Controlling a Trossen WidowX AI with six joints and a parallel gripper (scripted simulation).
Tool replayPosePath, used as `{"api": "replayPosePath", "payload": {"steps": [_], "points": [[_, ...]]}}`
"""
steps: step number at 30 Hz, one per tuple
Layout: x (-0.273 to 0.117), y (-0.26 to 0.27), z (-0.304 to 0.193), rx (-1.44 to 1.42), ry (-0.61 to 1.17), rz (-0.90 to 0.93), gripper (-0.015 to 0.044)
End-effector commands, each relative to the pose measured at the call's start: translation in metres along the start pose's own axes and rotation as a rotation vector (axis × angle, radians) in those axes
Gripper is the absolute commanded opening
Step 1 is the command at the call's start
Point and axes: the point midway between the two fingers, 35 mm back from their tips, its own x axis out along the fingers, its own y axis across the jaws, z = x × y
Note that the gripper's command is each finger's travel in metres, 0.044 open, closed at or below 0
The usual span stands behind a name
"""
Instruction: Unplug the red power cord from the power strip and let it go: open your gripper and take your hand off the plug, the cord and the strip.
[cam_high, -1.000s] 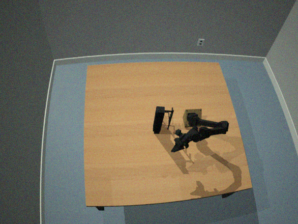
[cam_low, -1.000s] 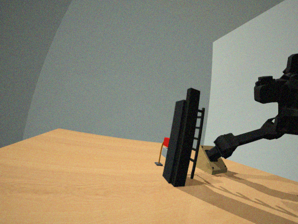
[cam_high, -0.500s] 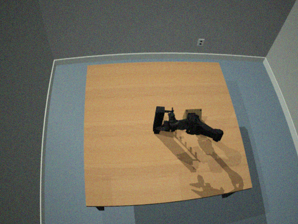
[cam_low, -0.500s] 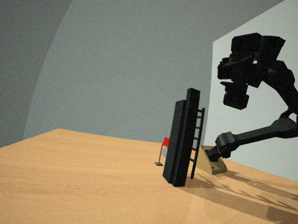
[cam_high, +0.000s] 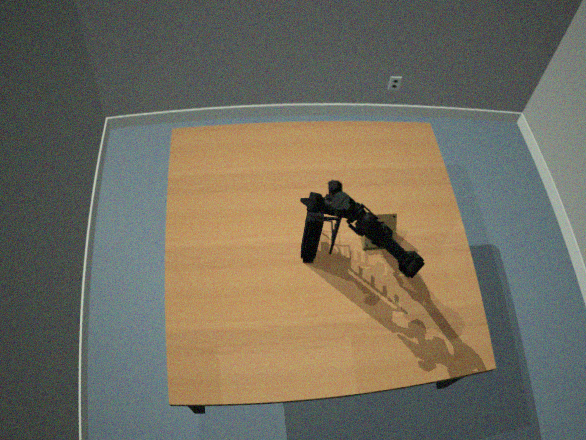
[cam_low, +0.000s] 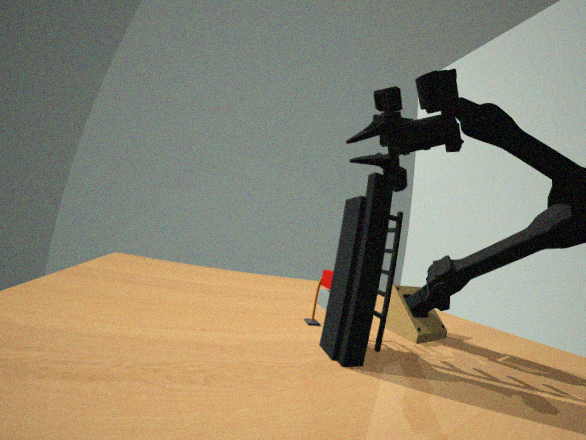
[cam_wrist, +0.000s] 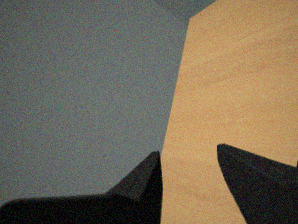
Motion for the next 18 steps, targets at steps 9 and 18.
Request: {"api": "replayPosePath", "payload": {"steps": [9,18], "points": [[0.098,-0.122,0.024,0.017,0.255,-0.578,0.016],[0.121,-0.217,0.004,0.153,0.592,-0.967,0.016]]}}
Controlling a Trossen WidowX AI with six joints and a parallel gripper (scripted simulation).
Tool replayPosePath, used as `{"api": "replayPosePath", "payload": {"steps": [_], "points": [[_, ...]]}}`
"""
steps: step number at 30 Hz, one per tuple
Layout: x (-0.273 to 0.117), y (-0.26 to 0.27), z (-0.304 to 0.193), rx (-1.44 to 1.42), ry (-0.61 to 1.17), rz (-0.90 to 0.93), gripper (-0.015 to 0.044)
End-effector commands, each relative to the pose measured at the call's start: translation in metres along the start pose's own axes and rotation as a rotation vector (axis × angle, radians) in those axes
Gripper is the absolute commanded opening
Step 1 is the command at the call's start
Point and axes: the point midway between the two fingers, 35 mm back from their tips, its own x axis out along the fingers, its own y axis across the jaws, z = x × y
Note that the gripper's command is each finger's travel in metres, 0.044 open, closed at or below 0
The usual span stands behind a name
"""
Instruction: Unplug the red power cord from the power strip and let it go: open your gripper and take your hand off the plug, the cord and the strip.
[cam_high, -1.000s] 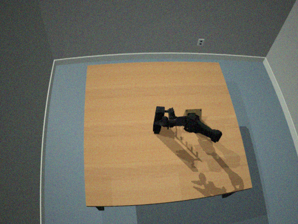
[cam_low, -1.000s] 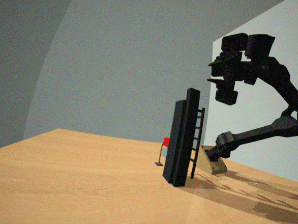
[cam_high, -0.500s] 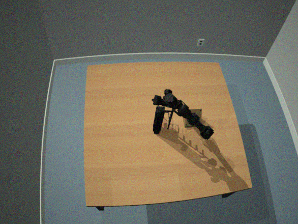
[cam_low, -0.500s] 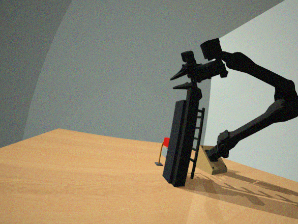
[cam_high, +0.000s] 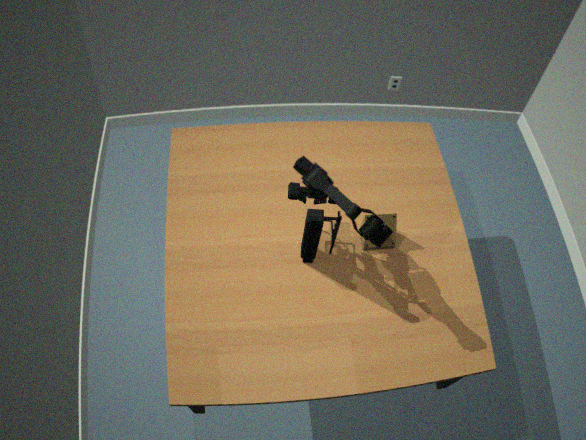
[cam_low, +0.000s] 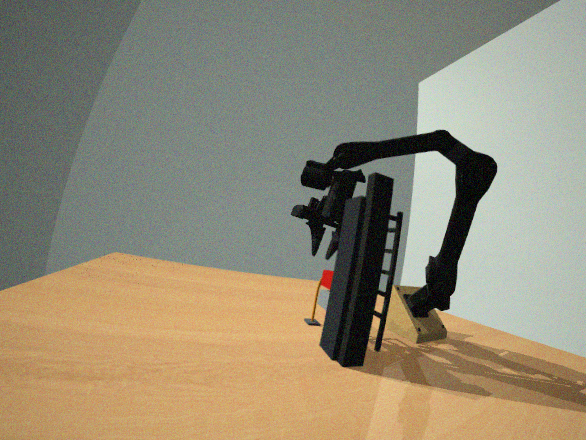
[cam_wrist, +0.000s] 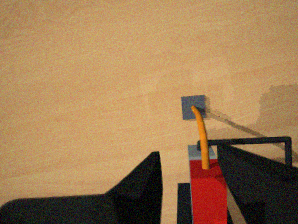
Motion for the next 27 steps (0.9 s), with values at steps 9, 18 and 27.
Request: {"api": "replayPosePath", "payload": {"steps": [9,18,27], "points": [[0.023,-0.013,0.001,0.022,0.118,-0.102,0.016],[0.021,-0.012,-0.013,0.023,0.118,-0.102,0.016],[0.019,-0.012,-0.028,0.023,0.119,-0.102,0.016]]}}
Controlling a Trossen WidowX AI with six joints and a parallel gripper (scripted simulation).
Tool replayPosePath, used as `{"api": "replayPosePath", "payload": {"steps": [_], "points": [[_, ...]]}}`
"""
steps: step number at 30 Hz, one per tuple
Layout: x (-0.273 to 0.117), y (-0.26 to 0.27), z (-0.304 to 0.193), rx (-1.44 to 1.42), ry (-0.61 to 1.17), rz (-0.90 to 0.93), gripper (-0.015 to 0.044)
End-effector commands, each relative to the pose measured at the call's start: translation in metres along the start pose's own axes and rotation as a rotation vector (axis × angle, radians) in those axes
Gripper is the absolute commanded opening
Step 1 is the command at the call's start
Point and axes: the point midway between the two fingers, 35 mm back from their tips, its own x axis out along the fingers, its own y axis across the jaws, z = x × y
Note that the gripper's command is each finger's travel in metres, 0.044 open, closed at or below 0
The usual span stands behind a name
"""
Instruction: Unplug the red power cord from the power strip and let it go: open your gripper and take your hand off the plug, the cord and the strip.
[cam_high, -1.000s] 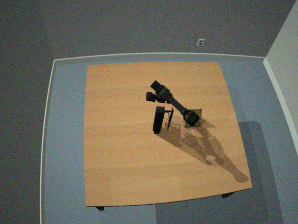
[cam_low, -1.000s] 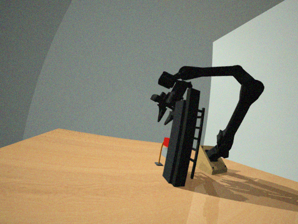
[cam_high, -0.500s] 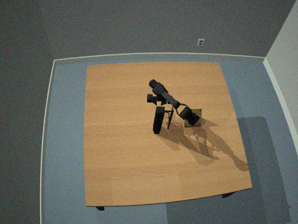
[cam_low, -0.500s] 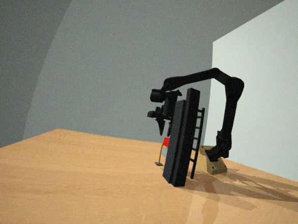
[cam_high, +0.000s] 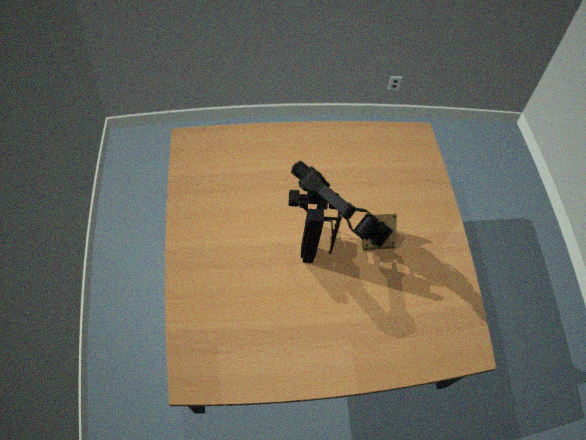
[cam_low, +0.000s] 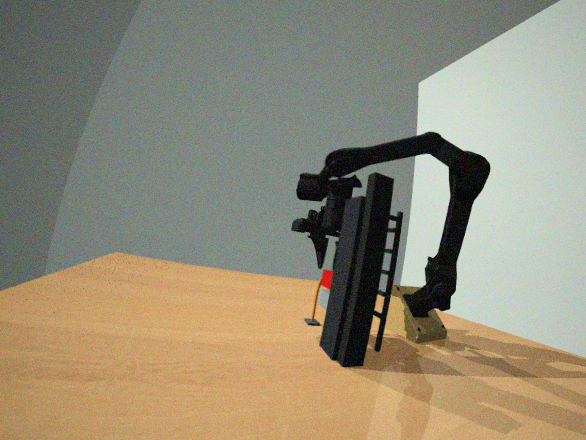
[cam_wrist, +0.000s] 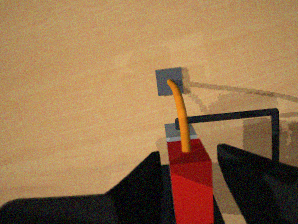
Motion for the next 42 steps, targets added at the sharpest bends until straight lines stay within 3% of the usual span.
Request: {"api": "replayPosePath", "payload": {"steps": [1,23,27,35,42], "points": [[-0.001,-0.001,-0.009,0.002,0.002,0.003,0.016],[0.012,-0.001,-0.018,0.001,0.003,0.003,0.016],[0.01,-0.001,-0.017,-0.001,0.001,0.0,0.0055],[0.01,-0.001,-0.017,-0.001,0.001,0.0,0.0002],[0.009,0.0,-0.01,0.0,0.001,0.0,0.0]]}}
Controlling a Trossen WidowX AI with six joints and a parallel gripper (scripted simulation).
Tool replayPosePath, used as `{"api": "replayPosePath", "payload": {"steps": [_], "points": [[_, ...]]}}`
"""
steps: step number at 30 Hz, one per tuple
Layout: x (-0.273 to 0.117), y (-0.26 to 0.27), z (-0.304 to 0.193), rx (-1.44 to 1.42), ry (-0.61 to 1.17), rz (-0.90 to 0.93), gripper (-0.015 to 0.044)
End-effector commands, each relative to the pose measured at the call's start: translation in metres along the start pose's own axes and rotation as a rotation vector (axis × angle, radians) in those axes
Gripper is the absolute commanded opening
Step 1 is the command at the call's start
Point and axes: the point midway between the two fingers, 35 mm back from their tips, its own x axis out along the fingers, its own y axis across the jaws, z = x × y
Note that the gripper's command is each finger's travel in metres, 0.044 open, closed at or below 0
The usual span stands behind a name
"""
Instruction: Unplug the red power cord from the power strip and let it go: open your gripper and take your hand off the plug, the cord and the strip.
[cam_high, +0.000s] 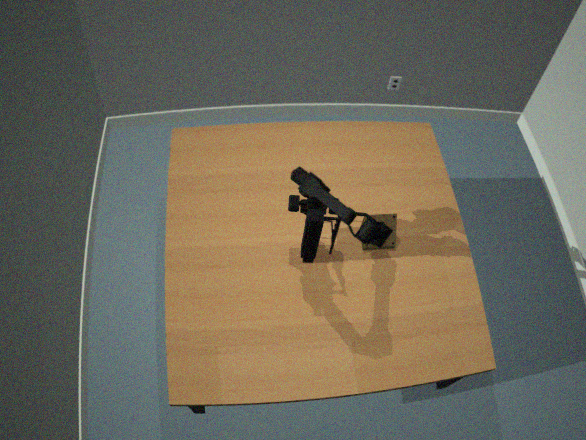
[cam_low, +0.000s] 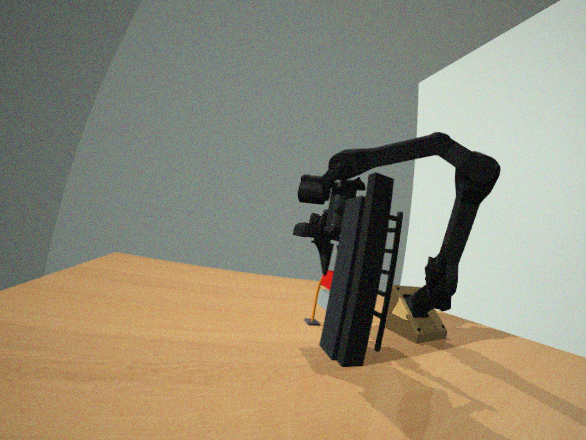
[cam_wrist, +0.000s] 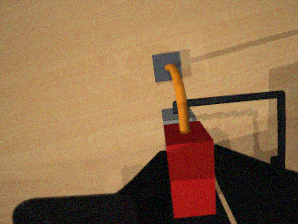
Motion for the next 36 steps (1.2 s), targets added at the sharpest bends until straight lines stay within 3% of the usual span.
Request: {"api": "replayPosePath", "payload": {"steps": [1,28,36], "points": [[-0.001,0.001,0.008,-0.001,-0.004,0.002,0.0],[-0.005,-0.001,0.052,0.001,-0.008,0.004,0.0],[-0.001,0.001,0.038,0.001,-0.004,0.005,0.021]]}}
